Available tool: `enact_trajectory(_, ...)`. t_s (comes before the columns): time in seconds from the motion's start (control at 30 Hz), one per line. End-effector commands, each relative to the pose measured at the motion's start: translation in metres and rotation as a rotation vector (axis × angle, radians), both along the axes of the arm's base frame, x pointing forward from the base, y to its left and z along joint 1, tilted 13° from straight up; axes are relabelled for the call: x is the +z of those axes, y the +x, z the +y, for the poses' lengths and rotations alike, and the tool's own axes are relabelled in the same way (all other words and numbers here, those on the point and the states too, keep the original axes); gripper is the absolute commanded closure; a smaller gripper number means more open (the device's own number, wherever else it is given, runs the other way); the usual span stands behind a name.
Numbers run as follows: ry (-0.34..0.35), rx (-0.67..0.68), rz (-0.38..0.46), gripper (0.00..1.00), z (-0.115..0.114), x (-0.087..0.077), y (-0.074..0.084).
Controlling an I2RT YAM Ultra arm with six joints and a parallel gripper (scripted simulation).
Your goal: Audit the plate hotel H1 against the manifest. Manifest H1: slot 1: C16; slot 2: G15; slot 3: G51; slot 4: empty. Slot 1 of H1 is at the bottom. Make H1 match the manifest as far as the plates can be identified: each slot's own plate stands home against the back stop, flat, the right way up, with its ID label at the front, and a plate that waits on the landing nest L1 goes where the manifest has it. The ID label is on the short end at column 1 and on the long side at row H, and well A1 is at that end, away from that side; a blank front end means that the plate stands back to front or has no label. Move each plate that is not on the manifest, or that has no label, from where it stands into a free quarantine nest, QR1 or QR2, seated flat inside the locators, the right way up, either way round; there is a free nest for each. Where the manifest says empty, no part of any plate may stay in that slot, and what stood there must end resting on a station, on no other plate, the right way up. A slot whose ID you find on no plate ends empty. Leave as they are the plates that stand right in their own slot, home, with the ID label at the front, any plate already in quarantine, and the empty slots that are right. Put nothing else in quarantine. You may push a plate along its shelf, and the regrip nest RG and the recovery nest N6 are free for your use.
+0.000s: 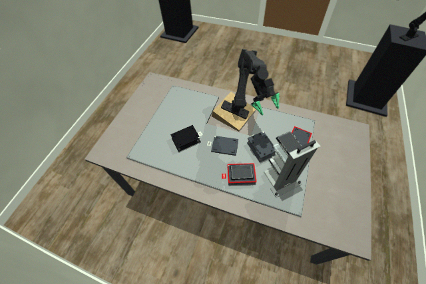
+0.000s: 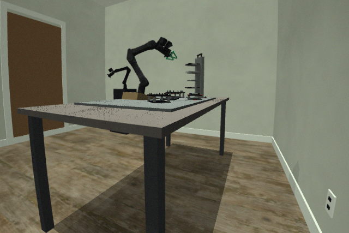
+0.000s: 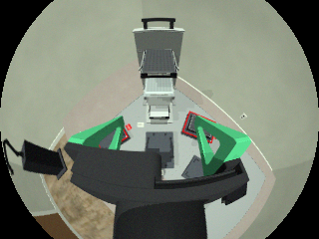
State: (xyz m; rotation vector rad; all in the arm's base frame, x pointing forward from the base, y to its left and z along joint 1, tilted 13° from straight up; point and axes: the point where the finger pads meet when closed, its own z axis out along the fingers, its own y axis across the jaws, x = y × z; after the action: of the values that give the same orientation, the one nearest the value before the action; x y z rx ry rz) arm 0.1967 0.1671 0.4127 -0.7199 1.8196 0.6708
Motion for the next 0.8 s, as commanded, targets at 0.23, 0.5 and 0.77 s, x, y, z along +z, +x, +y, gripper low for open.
enact_trajectory(0.23,0.019,-0.003,-0.048,0.0,-0.0047,0.0176,-0.0062)
enact_trajectory(0.5,0.019,-0.003,-0.048,0.0,-0.0047,0.0176,-0.0062)
enact_trajectory(0.77,0.019,-0.003,-0.048,0.0,-0.0047,0.0176,-0.0062)
